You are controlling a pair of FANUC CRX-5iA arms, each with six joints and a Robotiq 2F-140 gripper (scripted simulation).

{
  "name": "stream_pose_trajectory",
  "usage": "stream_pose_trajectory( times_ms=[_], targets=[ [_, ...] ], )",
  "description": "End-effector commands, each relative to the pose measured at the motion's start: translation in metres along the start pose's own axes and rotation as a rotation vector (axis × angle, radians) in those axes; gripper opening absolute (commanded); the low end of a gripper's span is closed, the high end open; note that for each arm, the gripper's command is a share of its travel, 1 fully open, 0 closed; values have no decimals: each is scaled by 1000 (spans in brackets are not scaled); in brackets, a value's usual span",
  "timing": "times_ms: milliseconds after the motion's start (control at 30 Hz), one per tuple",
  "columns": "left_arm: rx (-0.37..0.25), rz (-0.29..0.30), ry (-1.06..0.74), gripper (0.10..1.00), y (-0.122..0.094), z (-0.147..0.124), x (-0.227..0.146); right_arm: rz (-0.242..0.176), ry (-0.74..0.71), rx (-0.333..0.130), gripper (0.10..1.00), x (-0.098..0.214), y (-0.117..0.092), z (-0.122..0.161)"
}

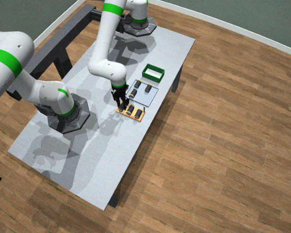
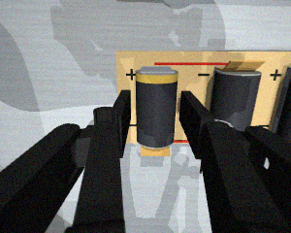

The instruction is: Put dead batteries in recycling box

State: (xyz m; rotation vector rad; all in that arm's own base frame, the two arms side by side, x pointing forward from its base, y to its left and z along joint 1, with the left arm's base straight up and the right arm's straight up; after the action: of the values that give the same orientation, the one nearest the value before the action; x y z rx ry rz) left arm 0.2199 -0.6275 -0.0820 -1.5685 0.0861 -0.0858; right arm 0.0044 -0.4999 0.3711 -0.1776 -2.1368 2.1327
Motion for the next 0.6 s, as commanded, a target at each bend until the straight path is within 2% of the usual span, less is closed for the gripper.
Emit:
stream_pose_trajectory(
  times_ms=[0,400,567],
  targets=[
    [-2,-1,0,364,-1,-1,0,0,0,2,1000,0,-1,0],
    [-2,-1,0,364,-2,-1,0,0,0,2,1000,0,-1,0],
    [-2,-1,0,364,-10,-1,0,0,0,2,1000,0,-1,0]
  ],
)
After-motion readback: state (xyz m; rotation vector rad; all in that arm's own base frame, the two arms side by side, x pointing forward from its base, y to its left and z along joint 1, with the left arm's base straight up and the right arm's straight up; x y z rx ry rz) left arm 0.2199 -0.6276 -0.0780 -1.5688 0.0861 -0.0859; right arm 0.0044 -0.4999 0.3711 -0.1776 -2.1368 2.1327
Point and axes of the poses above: on each arm, the point where the finger pads meet when closed, its own y axis out along the fingers, its own x axis across the jaws, z = x × y, the point moved 10 cm from there along -y, back along the fingers, and after that the axes turned 10 degrees about y, right-handed, at the moved point
